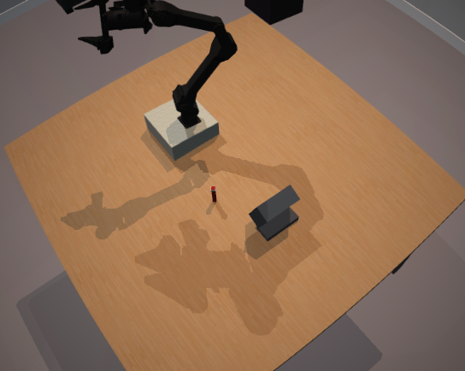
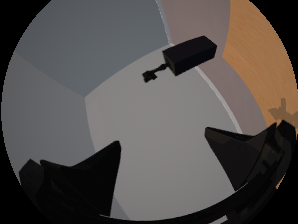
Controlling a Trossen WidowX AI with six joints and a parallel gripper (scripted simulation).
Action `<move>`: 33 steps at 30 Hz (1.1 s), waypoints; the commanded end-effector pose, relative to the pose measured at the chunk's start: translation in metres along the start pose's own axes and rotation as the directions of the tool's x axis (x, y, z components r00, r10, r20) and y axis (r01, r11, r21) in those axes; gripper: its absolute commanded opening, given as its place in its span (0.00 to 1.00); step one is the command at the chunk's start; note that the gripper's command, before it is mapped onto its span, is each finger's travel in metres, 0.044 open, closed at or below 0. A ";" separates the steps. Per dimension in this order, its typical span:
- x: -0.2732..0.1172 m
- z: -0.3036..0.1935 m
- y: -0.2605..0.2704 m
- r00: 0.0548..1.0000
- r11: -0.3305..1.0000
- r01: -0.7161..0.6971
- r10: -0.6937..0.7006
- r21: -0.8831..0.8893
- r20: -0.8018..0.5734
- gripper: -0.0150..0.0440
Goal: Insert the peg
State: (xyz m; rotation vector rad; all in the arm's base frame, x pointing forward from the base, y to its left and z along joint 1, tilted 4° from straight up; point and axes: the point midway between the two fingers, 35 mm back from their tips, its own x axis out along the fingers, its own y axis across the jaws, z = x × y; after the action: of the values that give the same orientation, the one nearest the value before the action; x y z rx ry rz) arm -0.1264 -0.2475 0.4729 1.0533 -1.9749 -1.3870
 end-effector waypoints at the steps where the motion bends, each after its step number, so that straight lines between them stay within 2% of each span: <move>1: 0.004 -0.013 -0.015 0.998 0.997 0.050 -0.053 -0.060 -0.044 1.00; 20: 0.009 -0.077 -0.091 0.923 0.928 0.229 -0.303 -0.294 -0.238 1.00; 33: -0.007 -0.116 -0.144 0.831 0.838 0.261 -0.448 -0.479 -0.331 1.00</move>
State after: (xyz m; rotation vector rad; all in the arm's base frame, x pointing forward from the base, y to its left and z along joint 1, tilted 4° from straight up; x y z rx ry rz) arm -0.0019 -0.3295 0.3869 1.4150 -1.1928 -1.5112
